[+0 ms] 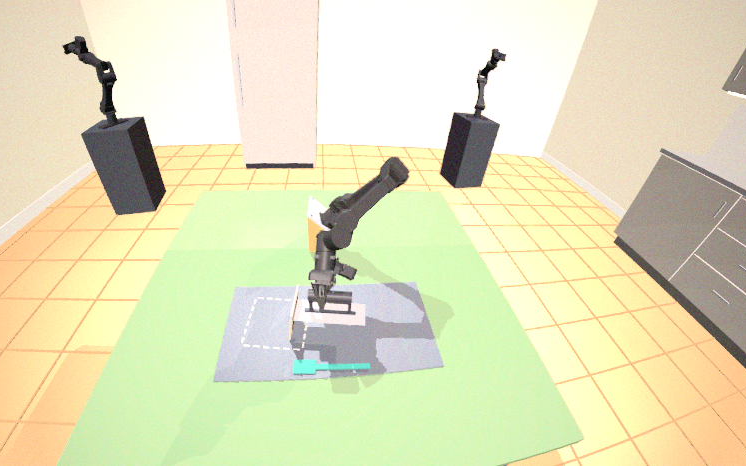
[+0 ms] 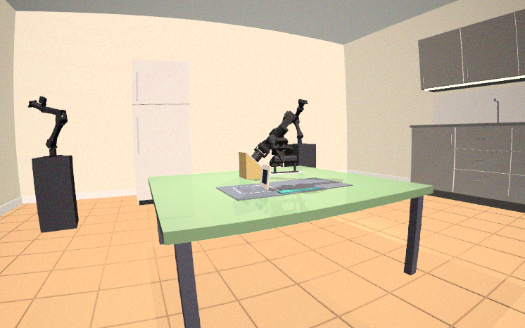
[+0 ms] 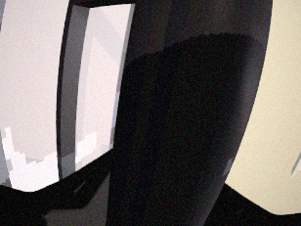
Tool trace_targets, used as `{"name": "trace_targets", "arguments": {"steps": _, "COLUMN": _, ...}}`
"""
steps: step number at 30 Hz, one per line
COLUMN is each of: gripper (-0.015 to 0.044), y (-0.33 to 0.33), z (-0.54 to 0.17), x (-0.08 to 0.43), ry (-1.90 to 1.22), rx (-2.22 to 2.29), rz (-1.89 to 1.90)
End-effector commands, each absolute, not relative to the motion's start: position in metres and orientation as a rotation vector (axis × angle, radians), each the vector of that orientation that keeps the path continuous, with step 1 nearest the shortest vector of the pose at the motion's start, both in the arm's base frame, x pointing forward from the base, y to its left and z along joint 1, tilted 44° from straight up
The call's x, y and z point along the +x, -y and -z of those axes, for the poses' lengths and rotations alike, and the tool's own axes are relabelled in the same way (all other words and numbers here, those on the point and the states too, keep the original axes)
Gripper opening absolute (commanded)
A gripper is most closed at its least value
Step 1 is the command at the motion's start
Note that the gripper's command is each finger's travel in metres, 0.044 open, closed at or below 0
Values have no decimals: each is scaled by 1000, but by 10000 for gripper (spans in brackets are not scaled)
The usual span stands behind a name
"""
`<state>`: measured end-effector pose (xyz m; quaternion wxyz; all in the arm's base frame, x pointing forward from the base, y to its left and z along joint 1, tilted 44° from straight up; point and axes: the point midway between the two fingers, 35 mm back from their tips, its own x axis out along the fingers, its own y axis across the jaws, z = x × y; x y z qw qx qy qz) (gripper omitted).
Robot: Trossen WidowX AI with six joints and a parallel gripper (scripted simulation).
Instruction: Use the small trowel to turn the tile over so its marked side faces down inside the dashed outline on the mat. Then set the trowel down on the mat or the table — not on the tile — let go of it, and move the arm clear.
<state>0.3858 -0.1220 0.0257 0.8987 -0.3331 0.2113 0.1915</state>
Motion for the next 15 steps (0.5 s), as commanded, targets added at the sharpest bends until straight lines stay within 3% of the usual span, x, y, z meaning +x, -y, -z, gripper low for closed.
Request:
{"name": "trace_targets", "arguments": {"steps": 1, "gripper": 0, "y": 129, "z": -22, "x": 384, "ry": -432, "rx": -698, "rz": -389}}
{"name": "trace_targets", "arguments": {"steps": 15, "gripper": 0, "y": 127, "z": -35, "x": 388, "ry": -432, "rx": -698, "rz": -389}}
